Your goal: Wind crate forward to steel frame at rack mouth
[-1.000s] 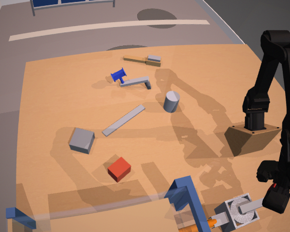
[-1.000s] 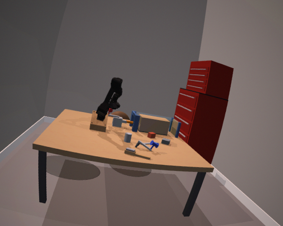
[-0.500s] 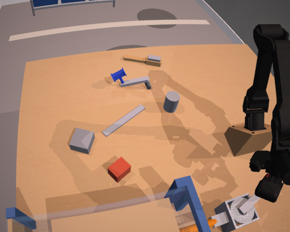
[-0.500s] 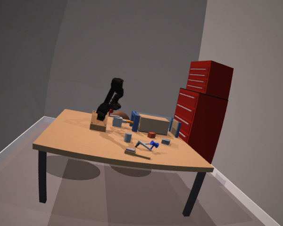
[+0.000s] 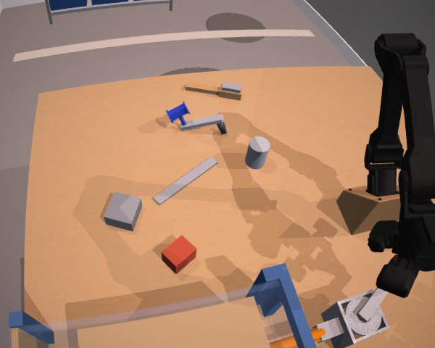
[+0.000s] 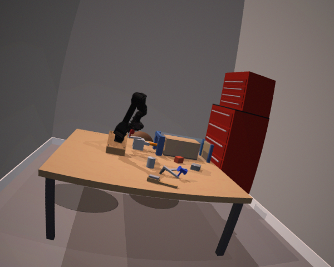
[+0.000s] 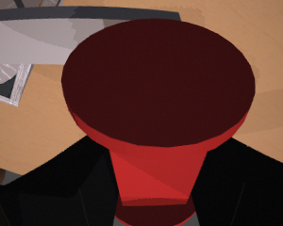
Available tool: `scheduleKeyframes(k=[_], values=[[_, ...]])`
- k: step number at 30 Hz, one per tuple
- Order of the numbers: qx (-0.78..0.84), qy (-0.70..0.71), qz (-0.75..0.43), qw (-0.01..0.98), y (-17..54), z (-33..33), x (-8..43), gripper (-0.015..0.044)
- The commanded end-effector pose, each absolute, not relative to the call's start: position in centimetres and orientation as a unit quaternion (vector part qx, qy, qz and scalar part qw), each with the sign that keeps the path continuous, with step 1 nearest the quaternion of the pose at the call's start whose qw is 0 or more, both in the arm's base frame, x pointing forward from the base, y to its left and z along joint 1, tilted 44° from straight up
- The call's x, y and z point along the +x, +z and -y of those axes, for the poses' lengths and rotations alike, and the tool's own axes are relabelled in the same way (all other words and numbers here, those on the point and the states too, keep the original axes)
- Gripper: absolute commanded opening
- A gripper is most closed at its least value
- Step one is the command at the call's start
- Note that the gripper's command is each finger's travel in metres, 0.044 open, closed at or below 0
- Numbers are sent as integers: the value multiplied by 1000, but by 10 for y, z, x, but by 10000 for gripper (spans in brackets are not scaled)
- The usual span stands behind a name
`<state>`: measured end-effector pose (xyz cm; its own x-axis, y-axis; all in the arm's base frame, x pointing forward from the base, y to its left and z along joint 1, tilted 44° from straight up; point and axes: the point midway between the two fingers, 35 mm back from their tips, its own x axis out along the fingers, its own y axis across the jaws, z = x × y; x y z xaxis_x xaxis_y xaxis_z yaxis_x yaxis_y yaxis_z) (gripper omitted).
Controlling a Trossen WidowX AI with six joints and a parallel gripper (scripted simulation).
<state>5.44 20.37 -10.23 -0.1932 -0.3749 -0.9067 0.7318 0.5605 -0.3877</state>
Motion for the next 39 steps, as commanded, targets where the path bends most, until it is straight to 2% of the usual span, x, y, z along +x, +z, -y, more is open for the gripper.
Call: scheduleKeyframes(k=[1,39], values=[[139,-453,-616,629,-96,-194,65,0],[139,-453,-614,631,-78,-179,102,0]])
